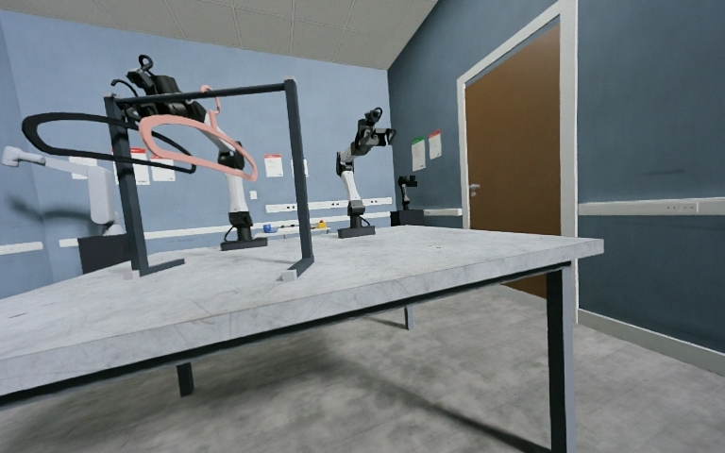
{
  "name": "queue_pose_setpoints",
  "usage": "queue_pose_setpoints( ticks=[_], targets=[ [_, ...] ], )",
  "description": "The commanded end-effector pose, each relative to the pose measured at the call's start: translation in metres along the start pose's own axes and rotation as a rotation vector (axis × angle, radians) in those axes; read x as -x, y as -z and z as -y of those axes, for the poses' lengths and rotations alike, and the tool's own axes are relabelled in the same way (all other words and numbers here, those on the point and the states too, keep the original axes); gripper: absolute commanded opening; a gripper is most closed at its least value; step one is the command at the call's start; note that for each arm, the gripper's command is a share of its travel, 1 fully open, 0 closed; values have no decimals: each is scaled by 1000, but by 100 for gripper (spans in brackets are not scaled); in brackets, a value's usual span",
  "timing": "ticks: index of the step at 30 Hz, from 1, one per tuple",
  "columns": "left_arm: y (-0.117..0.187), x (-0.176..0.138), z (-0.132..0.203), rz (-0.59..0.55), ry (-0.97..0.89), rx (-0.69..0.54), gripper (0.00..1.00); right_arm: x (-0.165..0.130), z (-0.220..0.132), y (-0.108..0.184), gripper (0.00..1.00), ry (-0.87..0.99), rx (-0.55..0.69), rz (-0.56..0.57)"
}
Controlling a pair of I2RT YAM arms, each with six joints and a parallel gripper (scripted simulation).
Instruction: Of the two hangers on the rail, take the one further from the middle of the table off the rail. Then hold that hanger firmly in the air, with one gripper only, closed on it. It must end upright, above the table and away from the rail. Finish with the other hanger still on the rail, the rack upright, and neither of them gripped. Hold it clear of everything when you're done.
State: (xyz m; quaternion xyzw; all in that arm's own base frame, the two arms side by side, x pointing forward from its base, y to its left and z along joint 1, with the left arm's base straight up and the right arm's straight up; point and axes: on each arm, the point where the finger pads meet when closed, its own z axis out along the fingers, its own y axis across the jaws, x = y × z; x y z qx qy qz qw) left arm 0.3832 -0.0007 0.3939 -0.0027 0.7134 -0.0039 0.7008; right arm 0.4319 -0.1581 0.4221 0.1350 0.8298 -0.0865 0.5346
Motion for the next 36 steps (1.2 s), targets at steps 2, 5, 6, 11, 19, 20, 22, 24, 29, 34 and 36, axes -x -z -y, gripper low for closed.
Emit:
queue_pose_setpoints(
  ticks=[2,5,6,11,19,20,22,24,29,34,36],
  targets=[
    [2,5,0,14,0,1,100,39,-1,27,1,1,-4,126],
    [2,5,0,14,0,1,100,37,0,38,1,2,-4,134],
    [2,5,0,14,0,1,100,23,0,30,1,1,-3,95],
    [2,5,0,14,0,1,100,18,1,40,1,1,-3,94],
    [2,5,0,14,0,1,100,9,1,56,1,3,-1,93],
    [2,5,0,14,0,1,100,8,1,58,1,3,-1,92],
    [2,5,0,14,0,1,100,5,1,62,1,3,-1,92],
    [2,5,0,14,0,1,100,0,1,67,1,3,0,78],
    [2,5,0,14,0,1,100,-5,1,73,1,3,1,71],
    [2,5,0,14,0,1,100,0,0,86,1,5,-1,100],
    [2,5,0,14,0,1,100,7,0,89,1,4,-1,122]
  ],
)
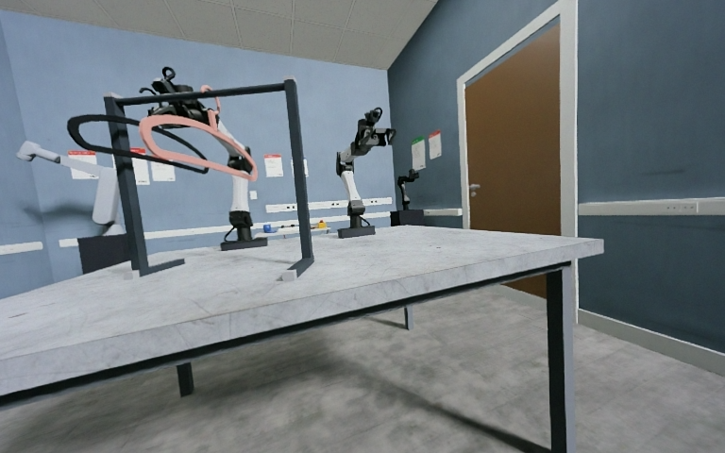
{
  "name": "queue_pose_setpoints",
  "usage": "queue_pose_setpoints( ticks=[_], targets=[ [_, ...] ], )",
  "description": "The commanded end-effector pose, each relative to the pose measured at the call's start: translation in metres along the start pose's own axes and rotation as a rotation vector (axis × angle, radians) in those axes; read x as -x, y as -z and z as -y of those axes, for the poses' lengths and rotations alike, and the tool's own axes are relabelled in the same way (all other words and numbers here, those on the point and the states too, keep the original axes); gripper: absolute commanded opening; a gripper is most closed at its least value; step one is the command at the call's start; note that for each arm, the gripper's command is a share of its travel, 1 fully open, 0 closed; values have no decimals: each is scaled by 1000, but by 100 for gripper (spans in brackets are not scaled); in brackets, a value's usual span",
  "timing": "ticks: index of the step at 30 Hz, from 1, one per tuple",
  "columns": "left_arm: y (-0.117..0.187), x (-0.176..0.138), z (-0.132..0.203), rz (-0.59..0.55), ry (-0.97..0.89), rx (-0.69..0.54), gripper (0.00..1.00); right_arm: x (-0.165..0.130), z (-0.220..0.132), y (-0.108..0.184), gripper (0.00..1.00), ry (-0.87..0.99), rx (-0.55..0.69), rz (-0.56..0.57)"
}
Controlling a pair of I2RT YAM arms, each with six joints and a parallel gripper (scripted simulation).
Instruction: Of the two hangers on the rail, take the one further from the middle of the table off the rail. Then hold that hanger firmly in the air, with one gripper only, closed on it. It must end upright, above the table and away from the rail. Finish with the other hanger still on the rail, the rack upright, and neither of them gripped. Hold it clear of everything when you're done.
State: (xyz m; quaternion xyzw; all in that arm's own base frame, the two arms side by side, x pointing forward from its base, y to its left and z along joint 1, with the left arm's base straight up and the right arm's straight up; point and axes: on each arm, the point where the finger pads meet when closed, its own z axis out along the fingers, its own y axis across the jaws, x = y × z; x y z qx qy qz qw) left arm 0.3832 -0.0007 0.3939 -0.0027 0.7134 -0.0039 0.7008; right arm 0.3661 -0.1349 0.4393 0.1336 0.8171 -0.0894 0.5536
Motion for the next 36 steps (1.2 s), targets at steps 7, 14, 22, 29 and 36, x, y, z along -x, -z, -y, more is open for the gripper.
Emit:
queue_pose_setpoints(
  ticks=[7,14,22,29,36],
  targets=[
    [2,5,0,14,0,1,100,6,-2,12,1,4,-3,44],
    [2,5,0,14,0,1,100,-10,-9,23,1,-3,-3,41],
    [2,5,0,14,0,1,100,-35,-20,39,1,-4,-6,39],
    [2,5,0,14,0,1,100,-50,-27,49,1,-4,-6,38],
    [2,5,0,14,0,1,100,-72,-37,64,1,-6,-5,36]
  ],
)
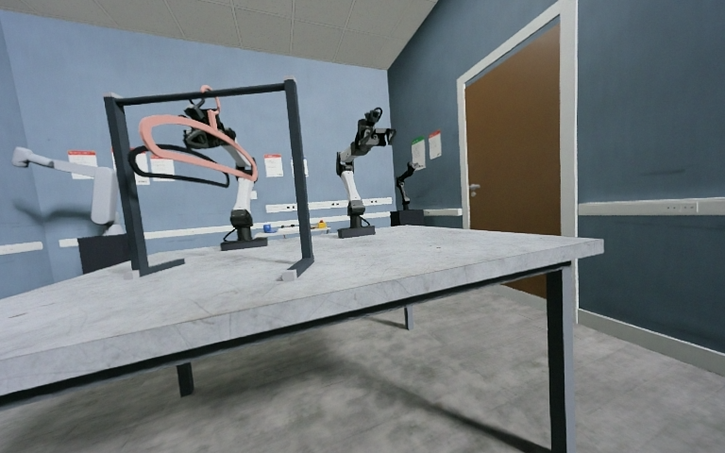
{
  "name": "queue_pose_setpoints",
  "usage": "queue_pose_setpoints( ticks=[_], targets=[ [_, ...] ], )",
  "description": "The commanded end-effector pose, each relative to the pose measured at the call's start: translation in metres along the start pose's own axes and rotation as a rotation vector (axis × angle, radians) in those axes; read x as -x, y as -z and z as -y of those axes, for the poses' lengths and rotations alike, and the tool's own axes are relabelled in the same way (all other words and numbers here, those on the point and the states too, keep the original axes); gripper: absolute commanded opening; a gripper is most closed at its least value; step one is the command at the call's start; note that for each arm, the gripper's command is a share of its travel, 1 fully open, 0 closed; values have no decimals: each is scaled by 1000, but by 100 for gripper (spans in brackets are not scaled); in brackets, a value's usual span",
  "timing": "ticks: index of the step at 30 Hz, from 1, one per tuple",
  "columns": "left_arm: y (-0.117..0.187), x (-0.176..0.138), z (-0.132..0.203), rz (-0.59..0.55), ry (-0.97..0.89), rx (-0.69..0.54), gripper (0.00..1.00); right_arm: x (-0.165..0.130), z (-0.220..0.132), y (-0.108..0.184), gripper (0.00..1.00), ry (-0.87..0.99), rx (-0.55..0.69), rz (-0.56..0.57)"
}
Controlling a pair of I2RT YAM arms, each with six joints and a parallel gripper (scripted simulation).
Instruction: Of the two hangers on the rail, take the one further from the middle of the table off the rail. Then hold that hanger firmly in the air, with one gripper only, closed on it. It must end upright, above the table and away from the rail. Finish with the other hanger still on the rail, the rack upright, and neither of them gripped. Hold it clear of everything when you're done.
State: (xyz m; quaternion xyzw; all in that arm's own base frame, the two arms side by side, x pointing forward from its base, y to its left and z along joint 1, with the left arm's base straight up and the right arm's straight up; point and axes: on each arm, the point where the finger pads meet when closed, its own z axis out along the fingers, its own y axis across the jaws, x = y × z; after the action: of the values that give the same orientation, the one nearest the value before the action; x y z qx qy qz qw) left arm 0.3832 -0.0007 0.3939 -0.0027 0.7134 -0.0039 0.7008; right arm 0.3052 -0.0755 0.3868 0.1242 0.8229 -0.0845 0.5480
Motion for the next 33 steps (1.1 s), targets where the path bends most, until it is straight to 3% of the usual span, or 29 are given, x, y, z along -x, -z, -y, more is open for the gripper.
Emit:
queue_pose_setpoints(
  ticks=[1,33],
  targets=[
    [2,5,0,14,0,1,100,2,-2,14,1,-18,-23,51],
    [2,5,0,14,0,1,100,1,-3,18,1,-14,-22,49]
  ],
)
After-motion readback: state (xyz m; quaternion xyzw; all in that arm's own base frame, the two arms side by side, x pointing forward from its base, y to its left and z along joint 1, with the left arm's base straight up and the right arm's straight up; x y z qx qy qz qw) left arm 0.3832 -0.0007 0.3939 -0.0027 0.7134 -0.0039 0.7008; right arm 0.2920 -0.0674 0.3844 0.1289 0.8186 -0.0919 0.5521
